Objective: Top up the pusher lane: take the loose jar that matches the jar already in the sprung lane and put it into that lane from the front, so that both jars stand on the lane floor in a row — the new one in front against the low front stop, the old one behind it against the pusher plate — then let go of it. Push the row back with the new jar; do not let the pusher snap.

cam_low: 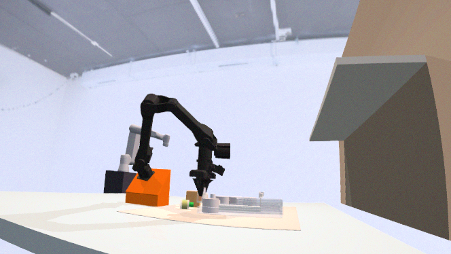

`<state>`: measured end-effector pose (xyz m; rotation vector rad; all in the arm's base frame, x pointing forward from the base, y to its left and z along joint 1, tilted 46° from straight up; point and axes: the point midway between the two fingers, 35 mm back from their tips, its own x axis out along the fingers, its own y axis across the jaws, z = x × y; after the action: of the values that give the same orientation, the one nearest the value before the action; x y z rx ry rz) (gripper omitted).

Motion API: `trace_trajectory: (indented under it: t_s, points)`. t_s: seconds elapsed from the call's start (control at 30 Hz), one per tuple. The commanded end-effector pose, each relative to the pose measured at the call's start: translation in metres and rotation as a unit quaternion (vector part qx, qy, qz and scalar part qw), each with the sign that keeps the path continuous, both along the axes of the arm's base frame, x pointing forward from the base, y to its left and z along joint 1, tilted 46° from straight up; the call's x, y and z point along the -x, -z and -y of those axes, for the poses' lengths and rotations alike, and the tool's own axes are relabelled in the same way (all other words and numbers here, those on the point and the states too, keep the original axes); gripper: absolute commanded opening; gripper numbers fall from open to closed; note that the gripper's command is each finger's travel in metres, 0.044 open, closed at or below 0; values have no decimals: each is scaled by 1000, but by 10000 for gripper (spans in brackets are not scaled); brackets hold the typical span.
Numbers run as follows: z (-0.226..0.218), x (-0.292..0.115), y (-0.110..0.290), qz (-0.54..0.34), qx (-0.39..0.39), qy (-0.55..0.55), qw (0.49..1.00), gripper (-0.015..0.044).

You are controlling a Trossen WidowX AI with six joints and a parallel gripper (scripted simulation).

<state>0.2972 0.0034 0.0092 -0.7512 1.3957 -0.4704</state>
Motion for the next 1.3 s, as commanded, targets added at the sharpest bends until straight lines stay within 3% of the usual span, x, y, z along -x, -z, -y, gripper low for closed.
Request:
trace_trajectory:
  t_s: [0.0,1.27]
  points:
    - [-2,-7,-2,7,-1,-2,1000,0]
    - [-5,-23,-3,8,-1,-2,1000,0]
